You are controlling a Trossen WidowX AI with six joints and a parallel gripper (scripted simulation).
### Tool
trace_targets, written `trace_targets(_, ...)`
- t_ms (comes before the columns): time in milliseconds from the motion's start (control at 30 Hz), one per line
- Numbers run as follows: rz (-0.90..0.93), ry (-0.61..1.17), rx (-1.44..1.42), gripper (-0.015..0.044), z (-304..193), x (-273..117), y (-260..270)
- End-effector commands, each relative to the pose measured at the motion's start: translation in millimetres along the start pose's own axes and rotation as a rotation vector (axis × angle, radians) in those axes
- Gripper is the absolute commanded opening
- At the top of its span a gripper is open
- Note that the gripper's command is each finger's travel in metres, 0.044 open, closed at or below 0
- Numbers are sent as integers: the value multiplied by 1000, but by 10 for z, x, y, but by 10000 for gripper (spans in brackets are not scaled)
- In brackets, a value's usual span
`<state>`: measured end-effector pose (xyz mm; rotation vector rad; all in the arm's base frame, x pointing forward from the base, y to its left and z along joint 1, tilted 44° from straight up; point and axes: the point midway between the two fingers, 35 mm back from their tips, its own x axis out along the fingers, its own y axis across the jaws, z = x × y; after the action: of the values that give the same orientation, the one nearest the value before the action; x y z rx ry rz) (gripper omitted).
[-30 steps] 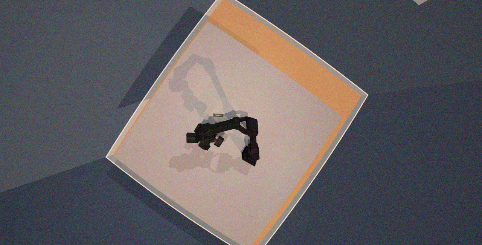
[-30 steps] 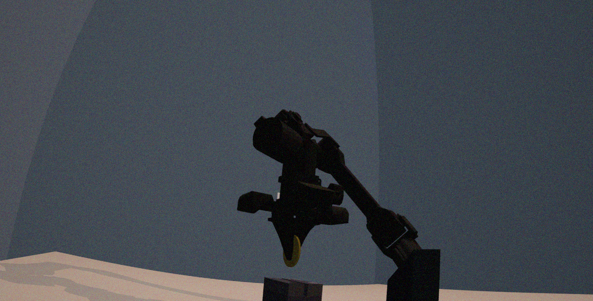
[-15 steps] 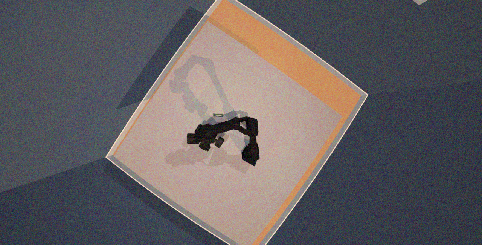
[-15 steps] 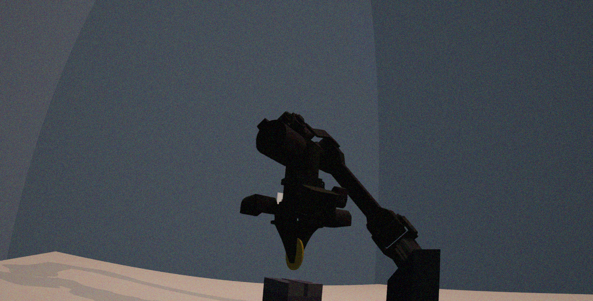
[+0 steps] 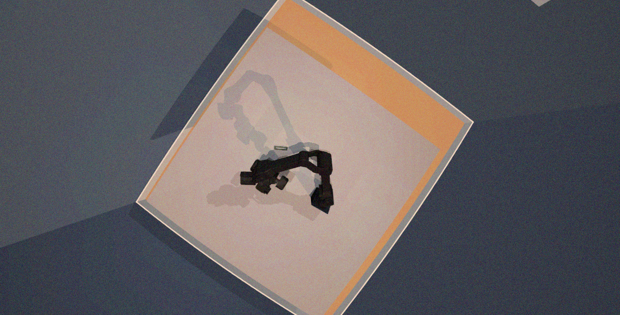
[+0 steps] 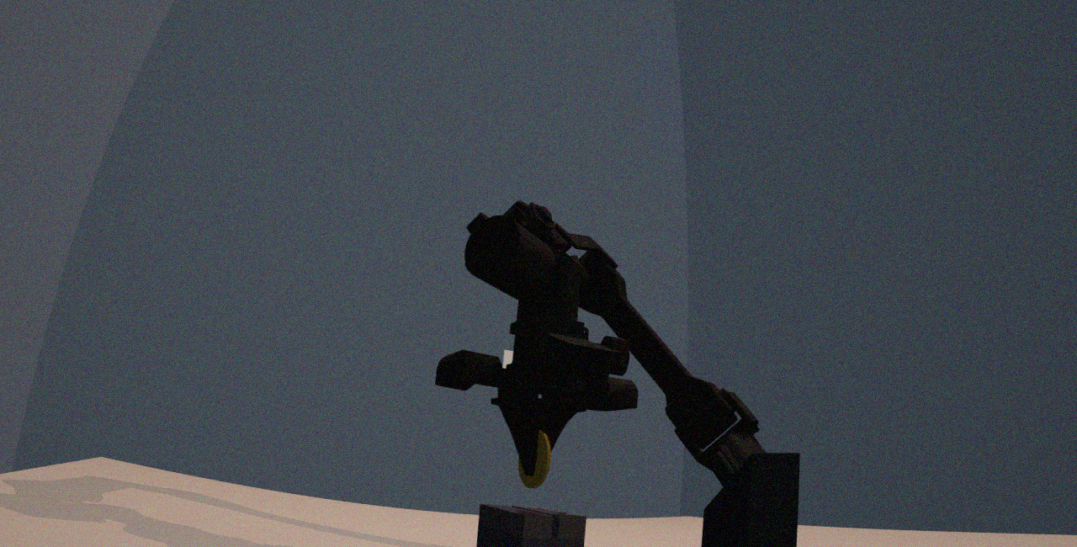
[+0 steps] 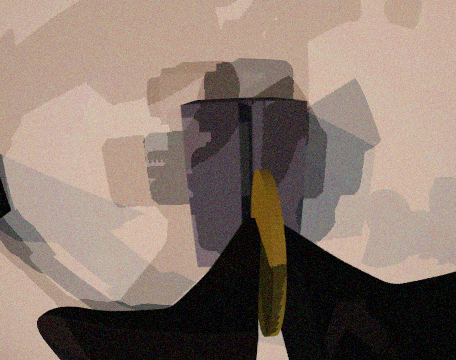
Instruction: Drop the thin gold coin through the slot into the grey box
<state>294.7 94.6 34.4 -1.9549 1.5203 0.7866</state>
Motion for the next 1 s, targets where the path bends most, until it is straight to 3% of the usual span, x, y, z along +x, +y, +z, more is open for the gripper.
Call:
trace_targets(0, 2, -1, -2, 0, 18, 13, -7)
trace_targets(967, 2, -1, -1, 0, 22, 17, -4)
